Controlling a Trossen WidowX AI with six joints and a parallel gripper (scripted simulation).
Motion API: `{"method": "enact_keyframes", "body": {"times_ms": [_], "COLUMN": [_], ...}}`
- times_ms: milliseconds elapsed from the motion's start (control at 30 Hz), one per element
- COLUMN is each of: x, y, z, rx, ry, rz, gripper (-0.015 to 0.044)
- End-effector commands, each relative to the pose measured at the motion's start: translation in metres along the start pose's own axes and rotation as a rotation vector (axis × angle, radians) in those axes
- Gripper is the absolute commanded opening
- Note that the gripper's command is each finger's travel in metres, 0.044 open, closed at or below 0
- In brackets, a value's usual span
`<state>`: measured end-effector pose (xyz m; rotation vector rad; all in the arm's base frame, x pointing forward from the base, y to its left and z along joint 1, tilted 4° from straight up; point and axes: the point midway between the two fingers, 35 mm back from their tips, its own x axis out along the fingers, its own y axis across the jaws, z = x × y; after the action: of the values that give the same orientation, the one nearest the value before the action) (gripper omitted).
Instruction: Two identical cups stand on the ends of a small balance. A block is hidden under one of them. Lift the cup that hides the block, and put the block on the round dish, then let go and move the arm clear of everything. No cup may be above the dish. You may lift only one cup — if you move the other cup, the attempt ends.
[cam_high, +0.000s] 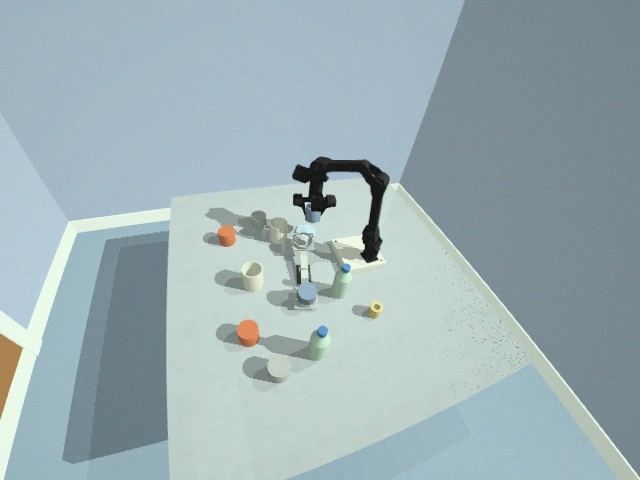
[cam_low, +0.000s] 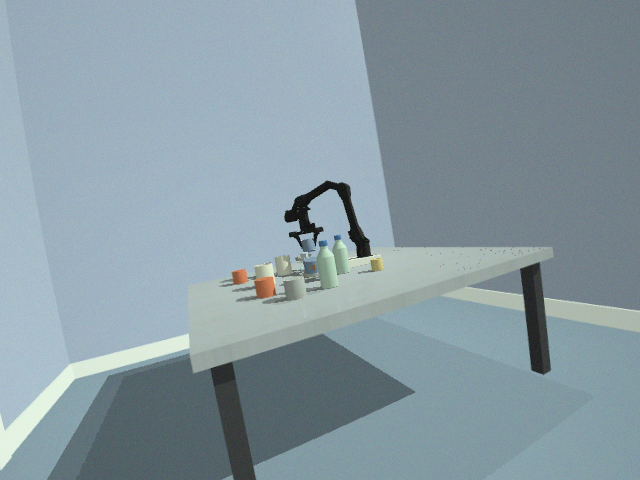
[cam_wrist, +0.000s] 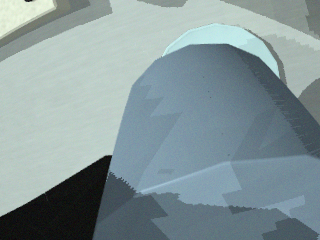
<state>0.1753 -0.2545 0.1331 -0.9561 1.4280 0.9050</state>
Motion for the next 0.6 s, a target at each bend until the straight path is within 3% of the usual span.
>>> {"method": "enact_keyframes", "body": {"times_ms": [0,567], "x": [0.004,0.029], "y": [0.010,0.055], "z": [-0.012,-0.056], "rx": [-0.002,-0.002], "ry": [0.004,0.013], "rz": [-0.011,-0.008], "gripper": [0.0000,0.0000]}}
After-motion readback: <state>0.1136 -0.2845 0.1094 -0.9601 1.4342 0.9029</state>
